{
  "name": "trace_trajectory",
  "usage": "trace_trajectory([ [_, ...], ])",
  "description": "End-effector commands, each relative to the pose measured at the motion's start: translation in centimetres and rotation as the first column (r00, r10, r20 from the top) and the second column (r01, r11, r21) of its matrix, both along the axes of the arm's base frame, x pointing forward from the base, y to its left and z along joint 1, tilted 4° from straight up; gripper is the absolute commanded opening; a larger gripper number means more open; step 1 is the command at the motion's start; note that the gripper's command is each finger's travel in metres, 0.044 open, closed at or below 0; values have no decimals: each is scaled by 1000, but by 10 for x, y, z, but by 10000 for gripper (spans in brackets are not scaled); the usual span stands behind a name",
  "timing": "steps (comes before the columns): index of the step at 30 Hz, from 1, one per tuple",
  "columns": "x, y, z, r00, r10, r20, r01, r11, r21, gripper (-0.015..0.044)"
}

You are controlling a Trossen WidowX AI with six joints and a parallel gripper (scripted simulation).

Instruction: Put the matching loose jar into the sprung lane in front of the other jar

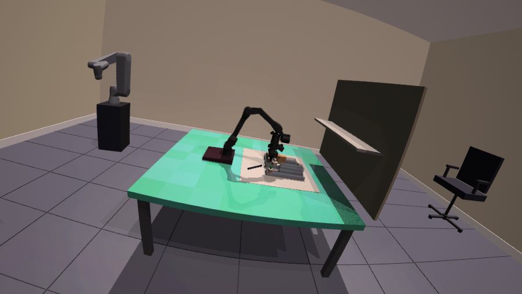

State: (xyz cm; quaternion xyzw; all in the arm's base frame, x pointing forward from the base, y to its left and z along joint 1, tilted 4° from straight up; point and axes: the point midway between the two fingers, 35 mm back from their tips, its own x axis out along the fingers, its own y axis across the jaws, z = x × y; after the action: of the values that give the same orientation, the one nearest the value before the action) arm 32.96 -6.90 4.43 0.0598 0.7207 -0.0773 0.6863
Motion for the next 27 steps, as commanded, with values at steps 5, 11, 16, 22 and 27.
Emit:
trace_trajectory([
  [5,8,-2,2,1000,5,24,-5,1000,-9,0],
  [11,8,-2,1,1000,5,24,-5,1000,-9,0],
  [16,8,-2,-1,1000,5,24,-5,1000,-9,0],
  [22,8,-2,-3,1000,5,24,-5,1000,-9,0],
  [27,7,-3,-5,1000,5,24,-5,1000,-9,0],
])
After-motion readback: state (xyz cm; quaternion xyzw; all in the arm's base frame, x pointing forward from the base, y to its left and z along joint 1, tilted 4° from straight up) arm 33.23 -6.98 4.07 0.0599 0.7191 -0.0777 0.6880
